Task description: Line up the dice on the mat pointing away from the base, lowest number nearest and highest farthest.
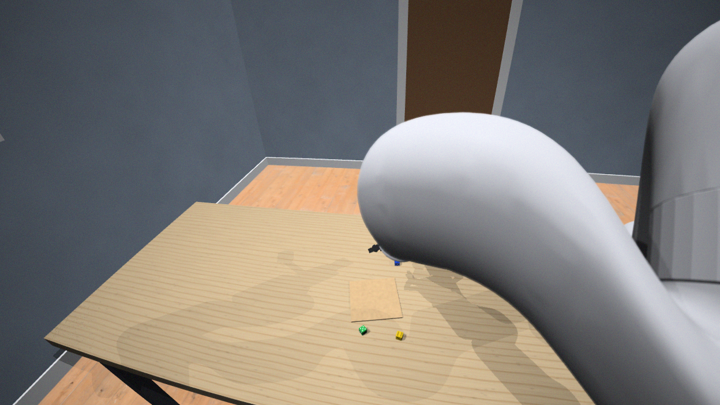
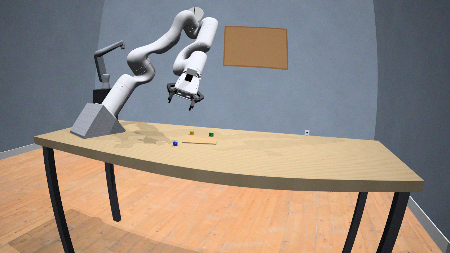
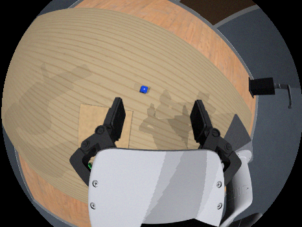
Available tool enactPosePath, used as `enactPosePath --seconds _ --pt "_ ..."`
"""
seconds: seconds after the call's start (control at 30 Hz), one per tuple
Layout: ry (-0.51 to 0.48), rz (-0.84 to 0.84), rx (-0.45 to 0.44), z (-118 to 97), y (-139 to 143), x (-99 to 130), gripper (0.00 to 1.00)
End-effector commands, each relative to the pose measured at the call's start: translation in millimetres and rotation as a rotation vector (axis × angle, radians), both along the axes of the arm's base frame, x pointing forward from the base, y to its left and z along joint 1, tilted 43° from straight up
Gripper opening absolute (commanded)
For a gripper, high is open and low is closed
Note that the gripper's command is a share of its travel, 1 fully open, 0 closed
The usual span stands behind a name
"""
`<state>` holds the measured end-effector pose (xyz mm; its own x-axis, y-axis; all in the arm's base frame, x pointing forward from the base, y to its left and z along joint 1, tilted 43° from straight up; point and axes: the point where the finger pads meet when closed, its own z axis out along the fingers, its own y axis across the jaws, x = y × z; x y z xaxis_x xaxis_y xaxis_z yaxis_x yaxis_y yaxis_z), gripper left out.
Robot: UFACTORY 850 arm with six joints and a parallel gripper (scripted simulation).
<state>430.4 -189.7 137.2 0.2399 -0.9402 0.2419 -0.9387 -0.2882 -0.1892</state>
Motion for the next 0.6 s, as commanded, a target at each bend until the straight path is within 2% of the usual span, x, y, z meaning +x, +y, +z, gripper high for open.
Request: enactPosePath --seconds 0.0,0.13,0.17,0.57 --pt "-0.013 -0.005 0.027 -3.7 -1.8 4.4 1.0" --pt "-0.013 -0.005 0.027 -3.7 -1.8 4.4 1.0" --pt "-0.026 -0.026 0.107 -12.3 -5.8 12.3 1.0" --pt "-0.026 -0.026 0.107 -12.3 -5.8 12.3 1.0"
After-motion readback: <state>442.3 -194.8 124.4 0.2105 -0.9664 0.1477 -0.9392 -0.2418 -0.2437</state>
